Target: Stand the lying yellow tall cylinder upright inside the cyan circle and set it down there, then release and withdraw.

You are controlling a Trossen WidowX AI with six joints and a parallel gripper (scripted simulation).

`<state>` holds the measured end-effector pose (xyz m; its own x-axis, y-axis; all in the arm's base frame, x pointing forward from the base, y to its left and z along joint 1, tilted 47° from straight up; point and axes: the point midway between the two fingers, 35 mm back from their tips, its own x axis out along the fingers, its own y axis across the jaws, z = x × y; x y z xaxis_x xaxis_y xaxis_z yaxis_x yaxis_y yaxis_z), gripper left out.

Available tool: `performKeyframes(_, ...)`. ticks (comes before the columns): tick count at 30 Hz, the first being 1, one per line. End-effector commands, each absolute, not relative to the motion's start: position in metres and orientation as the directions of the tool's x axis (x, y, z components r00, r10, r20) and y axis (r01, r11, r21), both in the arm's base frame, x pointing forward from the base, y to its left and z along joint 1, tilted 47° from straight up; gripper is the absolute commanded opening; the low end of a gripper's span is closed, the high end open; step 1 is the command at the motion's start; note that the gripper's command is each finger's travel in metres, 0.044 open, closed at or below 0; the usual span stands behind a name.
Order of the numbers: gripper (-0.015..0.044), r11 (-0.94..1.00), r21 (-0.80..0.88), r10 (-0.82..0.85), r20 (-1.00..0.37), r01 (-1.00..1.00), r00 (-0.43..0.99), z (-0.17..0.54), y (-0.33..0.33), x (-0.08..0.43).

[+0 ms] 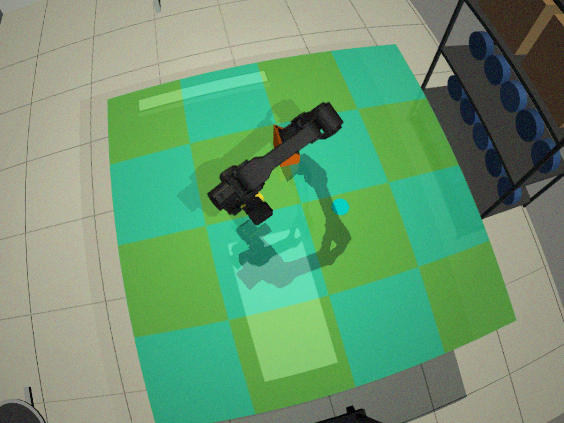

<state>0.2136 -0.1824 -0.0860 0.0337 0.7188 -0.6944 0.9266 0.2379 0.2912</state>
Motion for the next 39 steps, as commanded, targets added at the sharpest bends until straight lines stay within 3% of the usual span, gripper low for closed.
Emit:
performKeyframes(1,0.0105,0.248,0.297,0.717,-0.697,0.922,0.031,-0.08,-0.183,0.215)
performKeyframes(39,0.0105,0.434,0.462,0.699,-0.715,0.773,0.035,0.02,-0.121,0.262)
